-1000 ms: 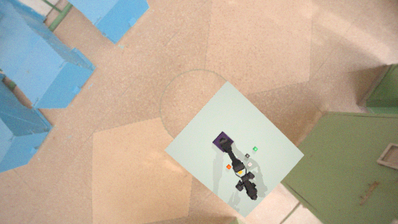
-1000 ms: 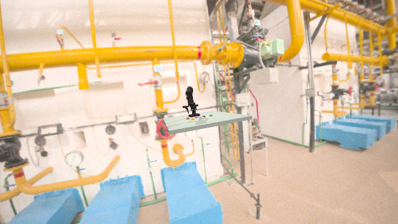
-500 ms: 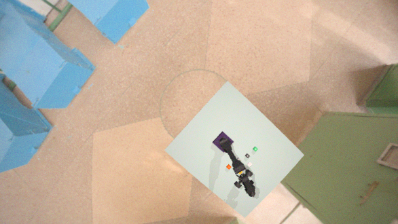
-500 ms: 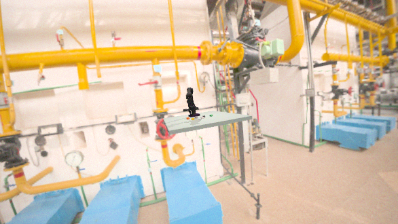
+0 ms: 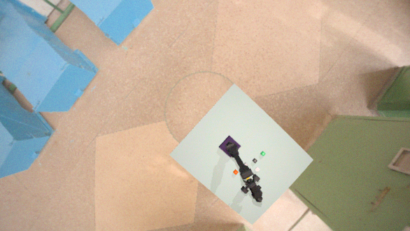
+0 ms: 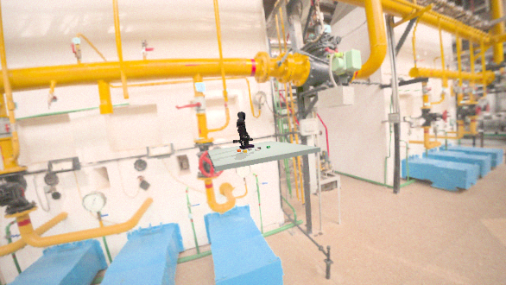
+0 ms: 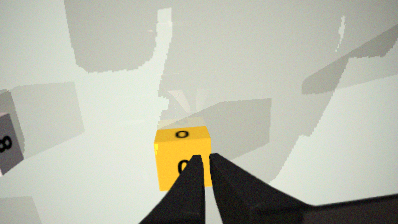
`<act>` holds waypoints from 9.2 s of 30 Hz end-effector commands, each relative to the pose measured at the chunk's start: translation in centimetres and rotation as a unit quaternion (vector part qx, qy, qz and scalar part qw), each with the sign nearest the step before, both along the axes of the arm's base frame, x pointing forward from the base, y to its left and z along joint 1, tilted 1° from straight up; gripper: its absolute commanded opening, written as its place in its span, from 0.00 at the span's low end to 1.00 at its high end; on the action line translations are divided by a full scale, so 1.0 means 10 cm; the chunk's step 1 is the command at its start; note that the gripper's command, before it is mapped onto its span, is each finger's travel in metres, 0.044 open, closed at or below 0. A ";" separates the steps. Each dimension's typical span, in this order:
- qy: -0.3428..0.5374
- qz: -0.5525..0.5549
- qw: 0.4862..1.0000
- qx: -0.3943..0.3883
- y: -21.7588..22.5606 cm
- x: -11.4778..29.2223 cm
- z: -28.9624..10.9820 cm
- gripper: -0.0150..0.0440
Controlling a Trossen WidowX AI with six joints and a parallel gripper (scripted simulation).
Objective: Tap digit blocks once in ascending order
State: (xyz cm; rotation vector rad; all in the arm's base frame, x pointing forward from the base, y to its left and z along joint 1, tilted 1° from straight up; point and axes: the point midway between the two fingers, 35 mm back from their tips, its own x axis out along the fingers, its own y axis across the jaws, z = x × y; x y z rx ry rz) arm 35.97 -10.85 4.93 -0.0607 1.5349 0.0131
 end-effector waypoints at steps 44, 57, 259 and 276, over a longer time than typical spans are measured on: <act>0.010 0.001 1.000 0.000 -0.32 -0.88 0.94 0.29; 0.012 0.001 1.000 -0.001 -0.42 -1.30 0.55 0.29; 0.009 0.002 1.000 0.015 2.79 -0.61 0.06 0.29; 0.008 0.002 1.000 0.015 2.66 -0.62 0.87 0.29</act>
